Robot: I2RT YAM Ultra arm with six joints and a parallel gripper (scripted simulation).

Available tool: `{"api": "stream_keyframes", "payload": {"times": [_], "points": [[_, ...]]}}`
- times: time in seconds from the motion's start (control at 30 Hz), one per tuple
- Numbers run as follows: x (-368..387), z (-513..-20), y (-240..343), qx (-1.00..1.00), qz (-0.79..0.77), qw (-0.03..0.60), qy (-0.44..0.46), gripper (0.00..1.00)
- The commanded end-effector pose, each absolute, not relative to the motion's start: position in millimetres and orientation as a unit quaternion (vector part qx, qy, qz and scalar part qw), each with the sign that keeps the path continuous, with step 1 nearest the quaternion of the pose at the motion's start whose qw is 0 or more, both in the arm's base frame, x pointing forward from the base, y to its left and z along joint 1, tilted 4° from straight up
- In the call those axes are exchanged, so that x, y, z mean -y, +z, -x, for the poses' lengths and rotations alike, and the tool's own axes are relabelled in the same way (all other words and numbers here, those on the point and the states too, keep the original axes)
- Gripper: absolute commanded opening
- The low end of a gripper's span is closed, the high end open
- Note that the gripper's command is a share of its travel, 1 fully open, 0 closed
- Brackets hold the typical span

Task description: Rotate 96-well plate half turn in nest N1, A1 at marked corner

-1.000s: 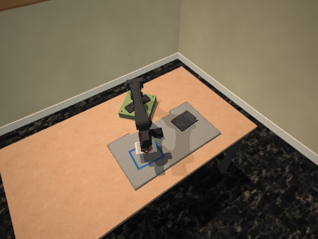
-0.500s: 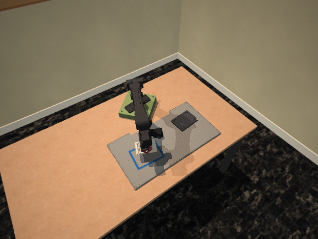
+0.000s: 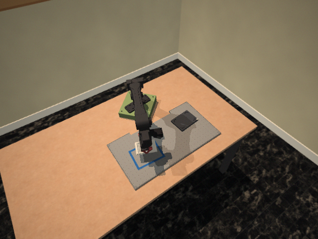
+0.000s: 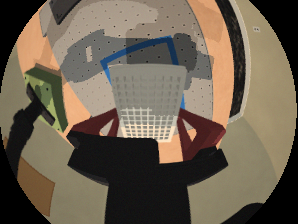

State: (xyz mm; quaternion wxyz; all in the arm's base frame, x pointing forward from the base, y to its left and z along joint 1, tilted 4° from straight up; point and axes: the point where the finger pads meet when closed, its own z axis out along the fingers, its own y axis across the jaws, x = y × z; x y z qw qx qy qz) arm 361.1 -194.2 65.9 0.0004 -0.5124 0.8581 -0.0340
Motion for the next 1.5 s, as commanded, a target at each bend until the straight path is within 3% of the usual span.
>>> {"api": "stream_keyframes", "payload": {"times": [0.0, 1.47], "points": [[194, -363, 69, -0.858, 0.512, 0.006, -0.038, 0.0], [196, -365, 44, -0.858, 0.512, 0.006, -0.038, 0.0]]}}
